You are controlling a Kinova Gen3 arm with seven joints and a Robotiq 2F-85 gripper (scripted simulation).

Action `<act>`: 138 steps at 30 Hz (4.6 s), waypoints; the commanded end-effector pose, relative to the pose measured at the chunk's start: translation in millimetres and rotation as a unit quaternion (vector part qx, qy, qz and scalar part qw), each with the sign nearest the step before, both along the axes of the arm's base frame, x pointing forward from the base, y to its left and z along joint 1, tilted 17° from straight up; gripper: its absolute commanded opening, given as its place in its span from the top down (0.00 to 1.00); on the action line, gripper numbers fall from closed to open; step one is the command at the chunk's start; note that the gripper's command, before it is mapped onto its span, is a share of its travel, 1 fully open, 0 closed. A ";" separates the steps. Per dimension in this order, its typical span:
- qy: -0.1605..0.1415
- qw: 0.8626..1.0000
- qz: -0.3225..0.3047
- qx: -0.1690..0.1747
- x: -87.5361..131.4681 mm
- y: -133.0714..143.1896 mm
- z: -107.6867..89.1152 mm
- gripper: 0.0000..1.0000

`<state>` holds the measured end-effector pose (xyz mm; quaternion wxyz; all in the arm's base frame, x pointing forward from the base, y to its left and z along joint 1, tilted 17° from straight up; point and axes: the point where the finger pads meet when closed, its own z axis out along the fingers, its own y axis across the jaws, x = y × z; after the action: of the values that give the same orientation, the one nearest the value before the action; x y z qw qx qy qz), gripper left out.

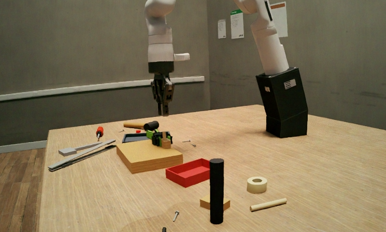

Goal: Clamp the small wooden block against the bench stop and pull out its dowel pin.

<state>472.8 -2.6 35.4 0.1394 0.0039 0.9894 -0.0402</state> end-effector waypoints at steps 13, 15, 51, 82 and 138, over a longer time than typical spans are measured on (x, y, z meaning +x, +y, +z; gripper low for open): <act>-0.004 1.000 -0.006 0.001 1.1 -0.5 1.9 0.66; -0.004 1.000 -0.006 0.001 1.1 -0.5 1.9 0.66; -0.006 1.000 -0.006 0.002 8.7 -1.5 -15.8 0.66; -0.004 1.000 -0.006 0.002 13.1 -2.6 -35.4 0.66; -0.001 1.000 -0.005 0.001 12.2 -1.1 -35.3 0.66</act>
<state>484.5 -6.2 0.6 0.1412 0.0063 0.9891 -0.0416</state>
